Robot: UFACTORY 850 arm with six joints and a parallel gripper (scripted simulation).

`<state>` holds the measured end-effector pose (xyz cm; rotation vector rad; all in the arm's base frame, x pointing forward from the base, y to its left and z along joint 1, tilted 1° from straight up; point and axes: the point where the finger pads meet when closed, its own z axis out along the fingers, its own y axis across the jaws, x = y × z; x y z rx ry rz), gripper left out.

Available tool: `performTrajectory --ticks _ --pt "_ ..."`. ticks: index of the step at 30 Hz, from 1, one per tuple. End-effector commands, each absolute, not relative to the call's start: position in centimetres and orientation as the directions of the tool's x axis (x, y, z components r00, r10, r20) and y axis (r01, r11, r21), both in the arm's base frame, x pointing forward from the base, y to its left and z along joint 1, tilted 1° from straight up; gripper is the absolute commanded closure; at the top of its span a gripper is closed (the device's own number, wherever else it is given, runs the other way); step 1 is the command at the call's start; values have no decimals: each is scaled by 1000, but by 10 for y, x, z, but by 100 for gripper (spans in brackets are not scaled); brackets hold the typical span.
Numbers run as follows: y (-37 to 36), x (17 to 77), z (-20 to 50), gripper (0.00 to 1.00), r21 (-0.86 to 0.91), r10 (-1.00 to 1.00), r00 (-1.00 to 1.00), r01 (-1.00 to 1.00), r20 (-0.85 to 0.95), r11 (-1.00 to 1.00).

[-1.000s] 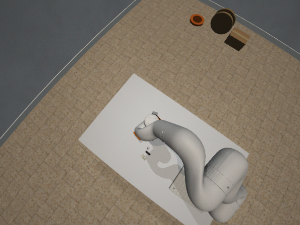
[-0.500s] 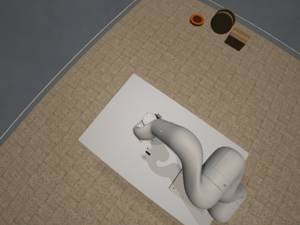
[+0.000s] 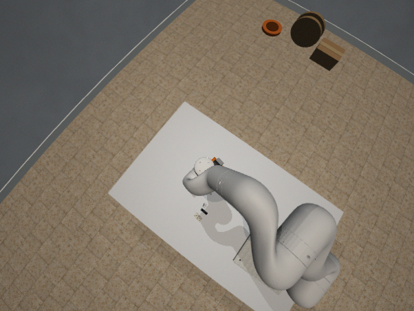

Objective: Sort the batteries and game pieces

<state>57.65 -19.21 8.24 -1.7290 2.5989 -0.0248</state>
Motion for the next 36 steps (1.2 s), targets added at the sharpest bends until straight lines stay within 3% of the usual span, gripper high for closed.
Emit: performTrajectory --ticks 1,36 --pt "-192 577 81 100 -26 -922 -386 -922 -8 386" --pt "-192 579 32 100 -26 -922 -386 -922 -8 386"
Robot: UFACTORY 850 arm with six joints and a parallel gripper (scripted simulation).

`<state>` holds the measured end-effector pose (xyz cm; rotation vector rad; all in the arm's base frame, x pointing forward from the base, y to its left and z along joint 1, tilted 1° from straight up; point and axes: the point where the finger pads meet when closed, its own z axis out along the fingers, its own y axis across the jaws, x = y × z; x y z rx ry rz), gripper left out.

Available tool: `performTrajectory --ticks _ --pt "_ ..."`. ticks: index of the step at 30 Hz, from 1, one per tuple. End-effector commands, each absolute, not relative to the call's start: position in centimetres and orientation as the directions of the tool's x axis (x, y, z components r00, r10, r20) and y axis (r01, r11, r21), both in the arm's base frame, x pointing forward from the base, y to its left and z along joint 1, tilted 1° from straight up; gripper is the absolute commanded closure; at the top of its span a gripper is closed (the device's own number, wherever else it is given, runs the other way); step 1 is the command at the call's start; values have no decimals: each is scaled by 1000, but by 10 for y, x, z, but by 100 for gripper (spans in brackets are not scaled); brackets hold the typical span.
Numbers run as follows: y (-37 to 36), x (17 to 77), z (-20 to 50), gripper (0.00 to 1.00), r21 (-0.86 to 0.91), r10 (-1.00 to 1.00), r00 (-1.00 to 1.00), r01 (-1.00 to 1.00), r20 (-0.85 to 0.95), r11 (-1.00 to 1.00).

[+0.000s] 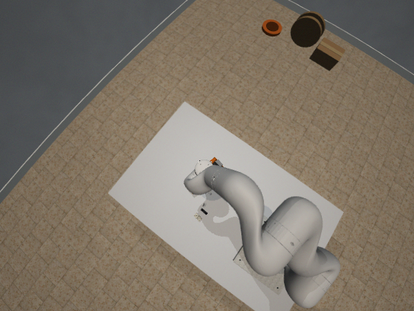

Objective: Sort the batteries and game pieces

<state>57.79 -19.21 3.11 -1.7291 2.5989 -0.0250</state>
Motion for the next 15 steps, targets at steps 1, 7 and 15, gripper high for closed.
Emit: performTrajectory --ticks 1,7,15 --pt "-192 579 32 100 -26 -922 -386 -922 -8 386" --pt "-192 579 32 100 -26 -922 -386 -922 -8 386" --pt "-192 579 32 69 -26 -922 -386 -922 -8 386"
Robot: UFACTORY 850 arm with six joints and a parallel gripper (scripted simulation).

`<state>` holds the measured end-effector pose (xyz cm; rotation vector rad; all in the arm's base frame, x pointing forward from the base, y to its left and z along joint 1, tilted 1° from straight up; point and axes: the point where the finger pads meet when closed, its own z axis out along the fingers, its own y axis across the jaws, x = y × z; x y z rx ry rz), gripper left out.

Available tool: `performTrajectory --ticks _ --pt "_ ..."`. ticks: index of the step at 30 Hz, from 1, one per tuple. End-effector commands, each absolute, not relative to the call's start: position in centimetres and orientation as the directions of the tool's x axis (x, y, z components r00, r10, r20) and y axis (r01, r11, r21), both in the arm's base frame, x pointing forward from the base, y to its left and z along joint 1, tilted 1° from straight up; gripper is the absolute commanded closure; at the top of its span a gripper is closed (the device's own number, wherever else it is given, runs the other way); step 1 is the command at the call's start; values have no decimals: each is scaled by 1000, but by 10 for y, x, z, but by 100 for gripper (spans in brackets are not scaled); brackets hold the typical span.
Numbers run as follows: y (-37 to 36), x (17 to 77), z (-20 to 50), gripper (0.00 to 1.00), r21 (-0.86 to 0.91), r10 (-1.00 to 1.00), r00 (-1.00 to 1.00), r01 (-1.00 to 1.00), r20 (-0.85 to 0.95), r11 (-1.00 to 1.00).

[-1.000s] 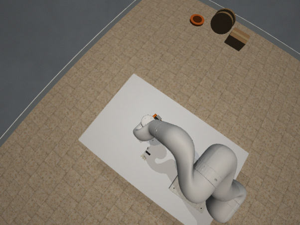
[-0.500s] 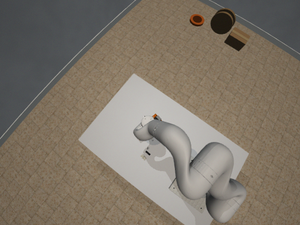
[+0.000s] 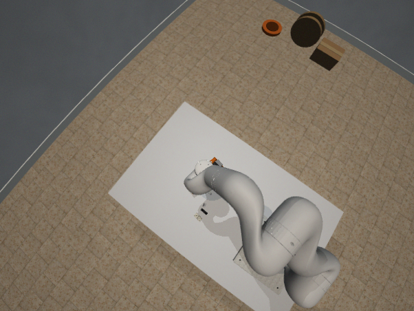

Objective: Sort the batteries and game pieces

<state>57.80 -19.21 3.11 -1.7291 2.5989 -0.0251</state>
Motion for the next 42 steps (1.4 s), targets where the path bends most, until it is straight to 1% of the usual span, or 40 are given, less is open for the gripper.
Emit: performTrajectory --ticks 1,23,33,38,42 --pt "-192 579 32 69 -27 -922 -386 -922 -8 386" --pt "-192 578 47 69 -26 -922 -386 -922 -8 386" --pt "-192 578 60 69 -26 -922 -386 -922 -8 386" --pt "-192 578 83 69 -26 -922 -386 -922 -8 386" --pt "-192 577 83 69 -26 -922 -386 -922 -8 386"
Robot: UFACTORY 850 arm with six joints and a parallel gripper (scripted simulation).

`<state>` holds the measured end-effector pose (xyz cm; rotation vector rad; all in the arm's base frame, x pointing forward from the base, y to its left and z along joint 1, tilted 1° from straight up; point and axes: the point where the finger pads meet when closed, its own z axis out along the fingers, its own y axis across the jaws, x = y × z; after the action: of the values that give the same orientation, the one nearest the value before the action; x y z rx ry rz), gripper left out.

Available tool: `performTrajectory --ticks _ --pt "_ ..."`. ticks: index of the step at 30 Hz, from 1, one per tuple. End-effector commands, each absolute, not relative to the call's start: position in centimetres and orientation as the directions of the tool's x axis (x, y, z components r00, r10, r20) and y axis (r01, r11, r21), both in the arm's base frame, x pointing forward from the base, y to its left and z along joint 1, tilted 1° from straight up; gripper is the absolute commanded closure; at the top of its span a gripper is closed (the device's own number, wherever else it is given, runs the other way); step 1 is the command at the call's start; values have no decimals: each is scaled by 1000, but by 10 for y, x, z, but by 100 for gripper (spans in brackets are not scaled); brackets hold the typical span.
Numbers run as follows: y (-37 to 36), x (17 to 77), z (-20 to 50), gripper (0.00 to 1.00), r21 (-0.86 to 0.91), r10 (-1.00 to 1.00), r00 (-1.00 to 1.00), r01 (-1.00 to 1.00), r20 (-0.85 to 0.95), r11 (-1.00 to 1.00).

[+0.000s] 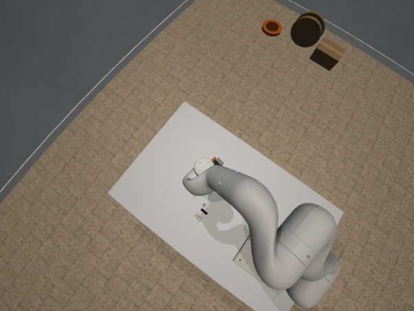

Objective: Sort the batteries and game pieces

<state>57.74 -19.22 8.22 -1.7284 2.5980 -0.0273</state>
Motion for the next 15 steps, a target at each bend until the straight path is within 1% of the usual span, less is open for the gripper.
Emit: performTrajectory --ticks 1,2,3,8,13,15 --pt "-192 577 83 69 -26 -922 -386 -922 -8 386" --pt "-192 577 83 69 -26 -922 -386 -922 -8 386" --pt "-184 575 83 59 -27 -941 -340 -940 -7 340" --pt "-144 563 83 59 -27 -991 -137 -990 0 137" --pt "-104 551 83 59 -24 -998 59 -998 8 -60" --pt "-104 551 83 59 -24 -998 59 -998 8 -60"
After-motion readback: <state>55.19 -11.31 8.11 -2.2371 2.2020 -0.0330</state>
